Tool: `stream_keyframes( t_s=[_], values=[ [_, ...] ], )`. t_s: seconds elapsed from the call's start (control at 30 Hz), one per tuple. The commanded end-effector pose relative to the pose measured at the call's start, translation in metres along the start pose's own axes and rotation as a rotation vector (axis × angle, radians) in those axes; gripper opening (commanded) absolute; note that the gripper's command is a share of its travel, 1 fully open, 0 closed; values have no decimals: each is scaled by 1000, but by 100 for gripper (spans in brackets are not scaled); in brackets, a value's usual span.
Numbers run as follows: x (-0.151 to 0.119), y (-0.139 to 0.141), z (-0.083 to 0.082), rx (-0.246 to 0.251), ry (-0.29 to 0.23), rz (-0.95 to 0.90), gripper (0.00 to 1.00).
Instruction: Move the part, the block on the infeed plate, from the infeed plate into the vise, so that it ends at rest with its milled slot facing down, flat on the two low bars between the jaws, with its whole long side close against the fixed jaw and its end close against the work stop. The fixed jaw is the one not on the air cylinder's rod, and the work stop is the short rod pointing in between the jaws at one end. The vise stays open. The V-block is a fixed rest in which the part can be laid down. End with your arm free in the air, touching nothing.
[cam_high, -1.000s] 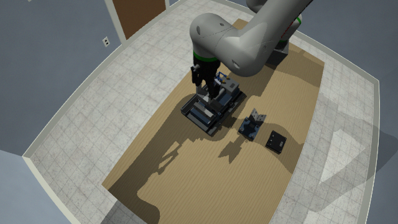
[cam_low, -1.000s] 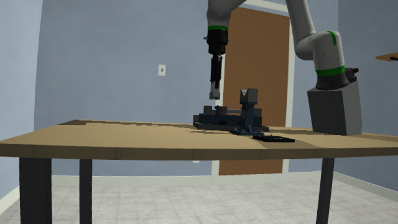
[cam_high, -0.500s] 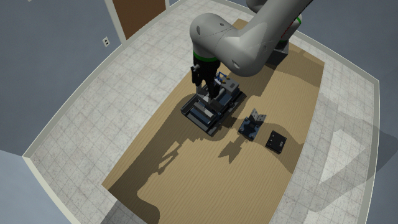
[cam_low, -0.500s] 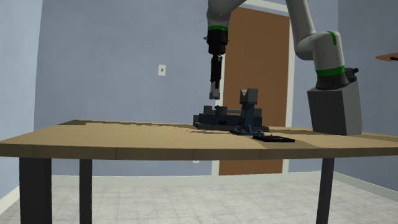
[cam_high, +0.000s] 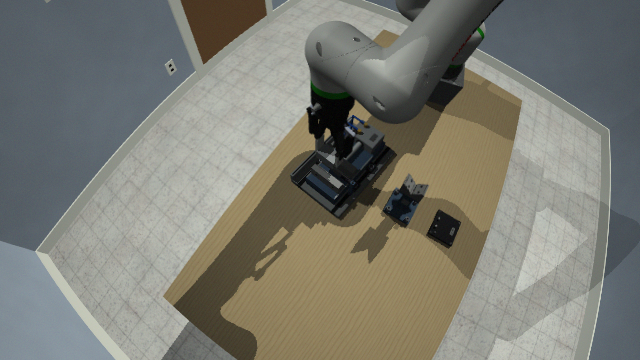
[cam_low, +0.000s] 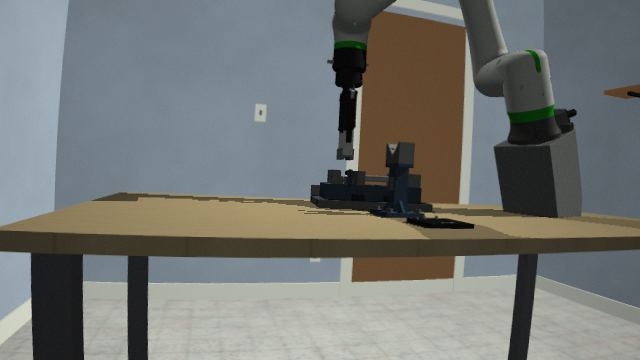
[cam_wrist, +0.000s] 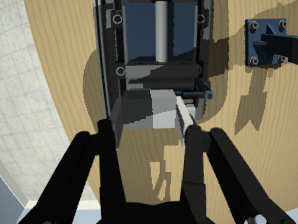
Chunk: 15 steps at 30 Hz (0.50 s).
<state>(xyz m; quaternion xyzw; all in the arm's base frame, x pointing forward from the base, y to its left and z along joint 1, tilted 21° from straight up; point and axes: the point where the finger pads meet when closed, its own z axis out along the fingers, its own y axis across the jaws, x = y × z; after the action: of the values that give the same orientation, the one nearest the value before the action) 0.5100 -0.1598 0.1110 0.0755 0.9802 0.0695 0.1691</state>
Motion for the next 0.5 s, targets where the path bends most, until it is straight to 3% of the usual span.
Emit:
stream_keyframes(
  t_s=[0.0,0.47],
  values=[
    [0,0,0,0,0,0,0],
    [0,0,5,0,0,0,0]
  ],
)
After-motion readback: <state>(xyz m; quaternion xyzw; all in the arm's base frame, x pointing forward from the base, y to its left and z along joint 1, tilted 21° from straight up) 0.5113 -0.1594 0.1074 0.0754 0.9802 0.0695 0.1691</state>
